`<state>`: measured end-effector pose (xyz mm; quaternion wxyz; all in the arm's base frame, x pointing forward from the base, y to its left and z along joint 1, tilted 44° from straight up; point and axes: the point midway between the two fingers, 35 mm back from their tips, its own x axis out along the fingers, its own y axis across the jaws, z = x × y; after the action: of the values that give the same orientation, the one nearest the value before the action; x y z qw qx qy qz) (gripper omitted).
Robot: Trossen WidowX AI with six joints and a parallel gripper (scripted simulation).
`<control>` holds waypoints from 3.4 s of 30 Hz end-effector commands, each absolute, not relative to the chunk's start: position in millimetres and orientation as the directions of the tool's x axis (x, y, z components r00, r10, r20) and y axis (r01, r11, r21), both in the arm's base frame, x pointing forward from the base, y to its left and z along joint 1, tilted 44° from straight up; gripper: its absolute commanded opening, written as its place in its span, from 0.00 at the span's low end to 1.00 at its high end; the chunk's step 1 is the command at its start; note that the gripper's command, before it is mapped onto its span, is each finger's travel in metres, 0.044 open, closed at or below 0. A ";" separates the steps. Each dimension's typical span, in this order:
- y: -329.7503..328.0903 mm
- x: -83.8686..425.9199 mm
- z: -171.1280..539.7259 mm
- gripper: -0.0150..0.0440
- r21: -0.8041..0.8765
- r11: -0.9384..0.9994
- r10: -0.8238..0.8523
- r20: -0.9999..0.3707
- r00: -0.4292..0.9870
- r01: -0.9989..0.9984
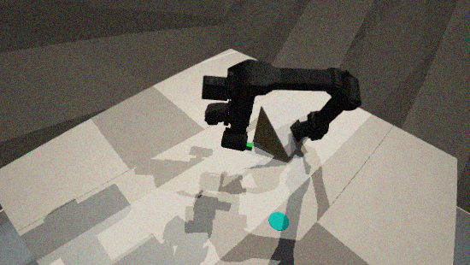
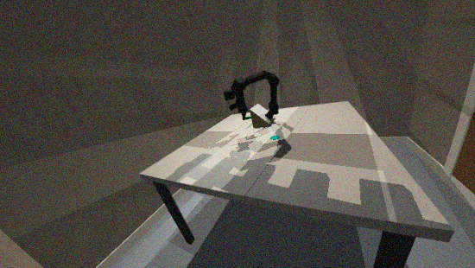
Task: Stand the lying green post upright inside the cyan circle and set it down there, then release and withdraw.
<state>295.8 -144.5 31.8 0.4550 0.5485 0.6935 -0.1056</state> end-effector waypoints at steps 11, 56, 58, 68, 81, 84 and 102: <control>-120.2 313.4 63.0 0.29 0.420 0.439 0.661 -0.750 0.032 0.794; -19.8 335.2 162.3 0.29 0.603 0.598 0.687 -0.725 0.050 0.528; -15.1 334.8 166.7 0.29 0.610 0.603 0.689 -0.723 0.050 0.514; 7.2 331.5 187.1 0.29 0.643 0.622 0.701 -0.711 0.048 0.446; 10.7 329.0 180.6 0.29 0.610 0.668 0.653 -0.755 0.057 0.426; 11.5 328.4 178.7 0.29 0.600 0.681 0.639 -0.767 0.060 0.420; 15.3 326.0 168.4 0.29 0.539 0.746 0.551 -0.830 0.094 0.392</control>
<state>326.7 15.5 169.0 0.6449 0.3563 0.6728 0.0674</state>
